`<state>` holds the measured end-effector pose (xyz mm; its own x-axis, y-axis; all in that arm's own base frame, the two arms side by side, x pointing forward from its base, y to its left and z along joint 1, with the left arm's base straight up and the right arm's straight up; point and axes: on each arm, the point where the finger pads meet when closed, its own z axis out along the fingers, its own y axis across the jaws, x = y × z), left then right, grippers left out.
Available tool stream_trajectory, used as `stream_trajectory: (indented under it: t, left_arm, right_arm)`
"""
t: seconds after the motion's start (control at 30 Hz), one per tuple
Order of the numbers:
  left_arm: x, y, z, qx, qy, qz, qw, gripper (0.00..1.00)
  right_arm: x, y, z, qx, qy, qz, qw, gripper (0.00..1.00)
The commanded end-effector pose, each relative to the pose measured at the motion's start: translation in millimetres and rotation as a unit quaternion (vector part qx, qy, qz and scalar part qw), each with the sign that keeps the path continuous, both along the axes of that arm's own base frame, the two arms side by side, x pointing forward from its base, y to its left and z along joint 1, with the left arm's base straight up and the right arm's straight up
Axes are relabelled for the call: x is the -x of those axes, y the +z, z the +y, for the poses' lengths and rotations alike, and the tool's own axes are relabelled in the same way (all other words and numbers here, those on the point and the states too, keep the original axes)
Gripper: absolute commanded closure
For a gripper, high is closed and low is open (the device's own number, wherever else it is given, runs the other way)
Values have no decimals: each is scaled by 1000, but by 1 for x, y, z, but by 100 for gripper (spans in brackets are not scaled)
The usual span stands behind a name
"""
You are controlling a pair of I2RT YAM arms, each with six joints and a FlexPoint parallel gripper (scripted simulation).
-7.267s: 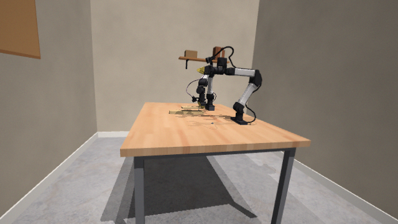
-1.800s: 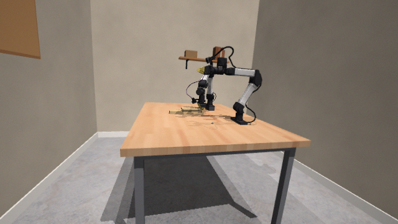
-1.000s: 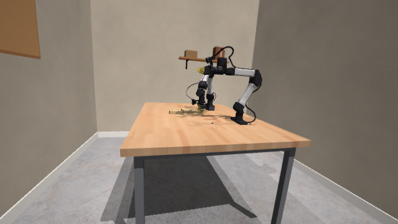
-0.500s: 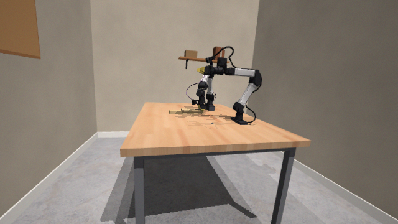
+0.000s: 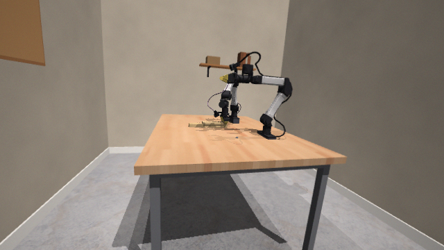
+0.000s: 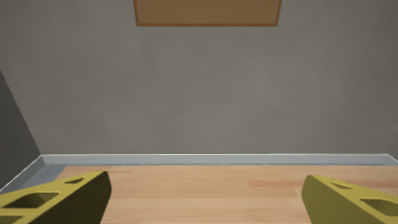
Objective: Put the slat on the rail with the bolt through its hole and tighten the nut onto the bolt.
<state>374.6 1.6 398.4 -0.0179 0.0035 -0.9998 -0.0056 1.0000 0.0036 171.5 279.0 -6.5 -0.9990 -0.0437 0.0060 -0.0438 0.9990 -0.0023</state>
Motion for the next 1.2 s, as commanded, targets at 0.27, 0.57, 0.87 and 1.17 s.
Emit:
stream_trajectory:
  t: [0.27,0.57,0.87,1.17]
  left_arm:
    - [0,7,-2,2,-3,-13,1000,0]
    - [0,7,-2,2,-3,-13,1000,0]
    - [0,7,-2,2,-3,-13,1000,0]
    - [0,7,-2,2,-3,-13,1000,0]
  right_arm:
    - [-1,3,3,-6,1,-3,1000,0]
    - [-3,27,6,-12,1,-9,1000,0]
    - [-2,57,4,-11,0,-14,1000,0]
    - [-4,50,4,-7,1,-11,1000,0]
